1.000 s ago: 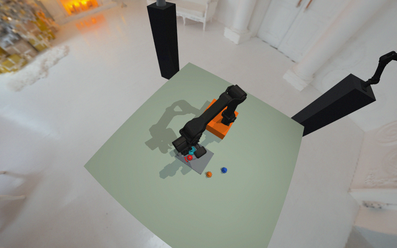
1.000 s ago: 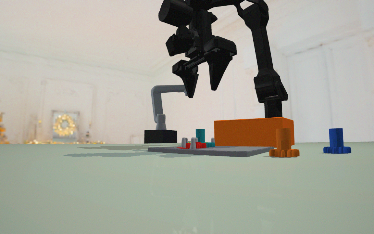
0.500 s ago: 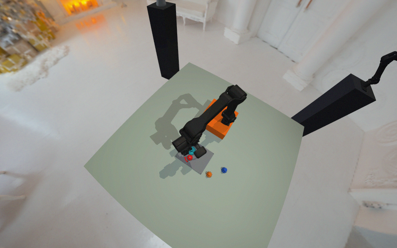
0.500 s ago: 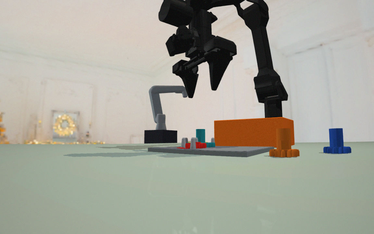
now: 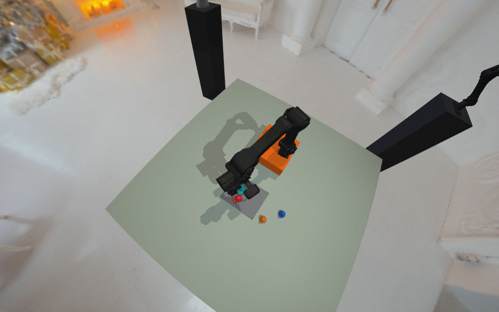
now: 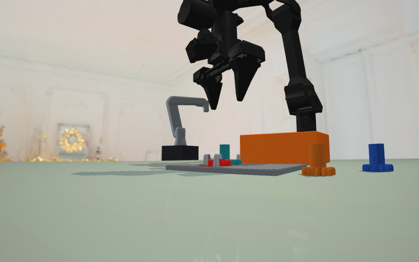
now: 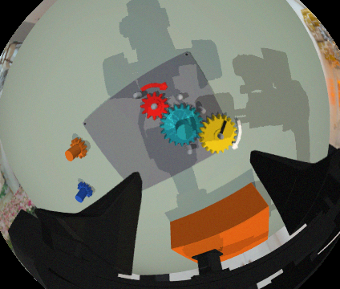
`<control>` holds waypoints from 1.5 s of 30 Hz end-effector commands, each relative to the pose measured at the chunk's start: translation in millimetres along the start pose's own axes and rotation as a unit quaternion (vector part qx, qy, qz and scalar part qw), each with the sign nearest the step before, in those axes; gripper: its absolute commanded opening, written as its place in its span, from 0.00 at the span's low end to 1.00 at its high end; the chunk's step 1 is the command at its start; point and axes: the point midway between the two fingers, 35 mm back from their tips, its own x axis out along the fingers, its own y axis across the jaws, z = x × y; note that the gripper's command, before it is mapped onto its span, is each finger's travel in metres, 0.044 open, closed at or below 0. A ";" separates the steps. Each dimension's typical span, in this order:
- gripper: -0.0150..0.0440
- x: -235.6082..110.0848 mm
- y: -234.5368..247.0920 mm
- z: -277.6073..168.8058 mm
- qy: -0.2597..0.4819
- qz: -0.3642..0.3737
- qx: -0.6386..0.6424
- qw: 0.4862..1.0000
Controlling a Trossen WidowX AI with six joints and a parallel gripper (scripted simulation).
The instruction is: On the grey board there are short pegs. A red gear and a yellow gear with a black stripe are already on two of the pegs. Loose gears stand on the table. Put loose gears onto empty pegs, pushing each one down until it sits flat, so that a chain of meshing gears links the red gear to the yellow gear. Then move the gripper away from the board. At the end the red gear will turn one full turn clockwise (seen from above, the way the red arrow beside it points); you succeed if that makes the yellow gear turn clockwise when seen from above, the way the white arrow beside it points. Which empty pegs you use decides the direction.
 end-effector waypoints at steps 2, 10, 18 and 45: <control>1.00 -1.0 0.0 -0.1 -0.001 0.000 -0.002 1.000; 1.00 -5.9 51.2 -7.7 0.001 0.002 -0.002 1.000; 1.00 -19.4 159.8 -56.6 0.004 0.007 -0.002 1.000; 1.00 -47.7 275.2 -214.8 0.011 0.015 -0.001 1.000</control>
